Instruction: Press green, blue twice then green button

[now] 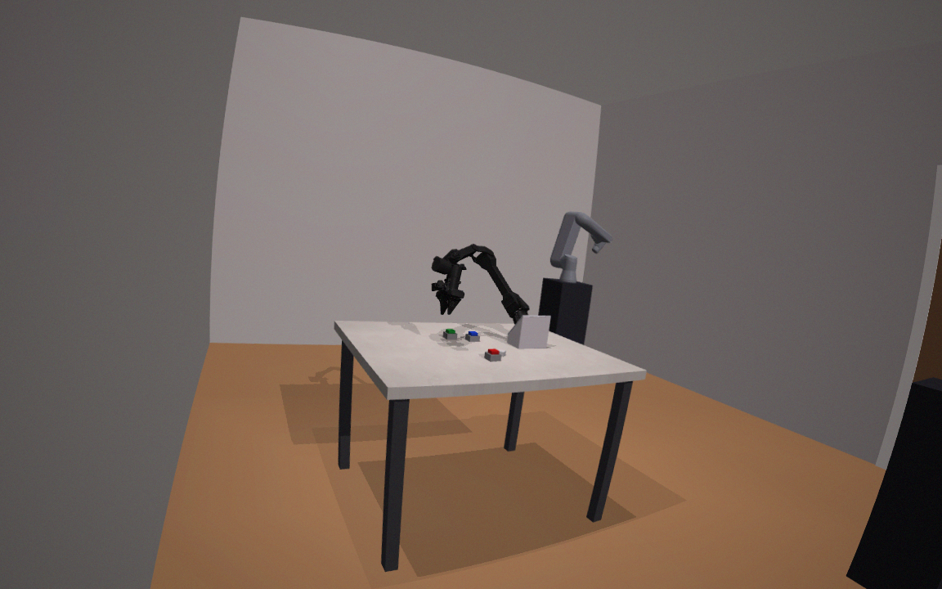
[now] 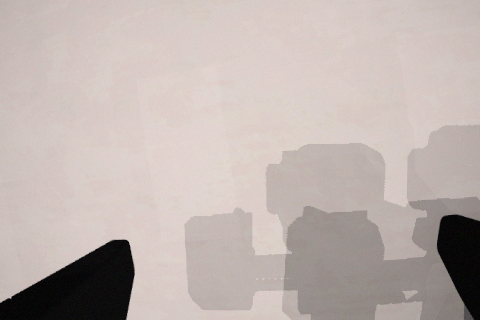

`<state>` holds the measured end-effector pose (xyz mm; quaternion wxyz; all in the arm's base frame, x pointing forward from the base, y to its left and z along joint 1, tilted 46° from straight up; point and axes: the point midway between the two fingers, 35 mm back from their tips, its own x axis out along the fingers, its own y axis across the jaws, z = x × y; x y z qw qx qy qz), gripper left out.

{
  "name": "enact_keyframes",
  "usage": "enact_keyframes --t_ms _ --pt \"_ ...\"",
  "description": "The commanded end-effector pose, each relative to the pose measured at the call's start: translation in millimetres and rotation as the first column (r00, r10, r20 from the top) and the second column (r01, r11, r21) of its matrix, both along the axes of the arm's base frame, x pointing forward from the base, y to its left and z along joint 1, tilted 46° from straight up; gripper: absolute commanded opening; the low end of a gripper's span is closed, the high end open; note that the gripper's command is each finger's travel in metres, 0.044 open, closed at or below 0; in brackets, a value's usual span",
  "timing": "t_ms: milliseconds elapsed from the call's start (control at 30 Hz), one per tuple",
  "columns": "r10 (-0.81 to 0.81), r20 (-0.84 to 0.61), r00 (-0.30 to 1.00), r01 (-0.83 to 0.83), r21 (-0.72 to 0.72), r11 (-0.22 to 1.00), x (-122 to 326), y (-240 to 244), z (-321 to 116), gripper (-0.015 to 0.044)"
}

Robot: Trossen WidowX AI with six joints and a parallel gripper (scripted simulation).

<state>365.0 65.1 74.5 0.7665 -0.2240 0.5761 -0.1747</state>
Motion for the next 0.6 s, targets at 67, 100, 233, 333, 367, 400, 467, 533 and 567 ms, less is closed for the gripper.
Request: enact_keyframes --t_ms 67,100,233,333,367,400,467,533,567 --pt "-0.08 -0.161 0.984 0.047 -0.201 0.978 -60.2 -72.6 62.1 0.04" --pt "-0.091 -0.18 0.979 0.049 -0.224 0.973 -68.3 -80.6 70.0 0.04" --pt "-0.094 -0.186 0.978 0.05 -0.23 0.972 -70.7 -82.8 72.3 0.04" --pt "-0.094 -0.186 0.978 0.05 -0.23 0.972 -70.7 -82.8 72.3 0.04" --pt "-0.094 -0.186 0.978 0.05 -0.23 0.972 -70.2 -84.6 70.5 0.0374" --pt "-0.094 -0.186 0.978 0.05 -0.229 0.972 -68.9 -89.8 65.0 0.0348" --pt "-0.093 -0.185 0.978 0.05 -0.229 0.972 -66.0 -110.1 45.1 0.0295" --pt "-0.094 -0.184 0.978 0.05 -0.232 0.971 -65.7 -125.0 31.6 0.0242" --pt "-0.095 -0.184 0.978 0.05 -0.233 0.971 -65.8 -126.9 29.9 0.0216"
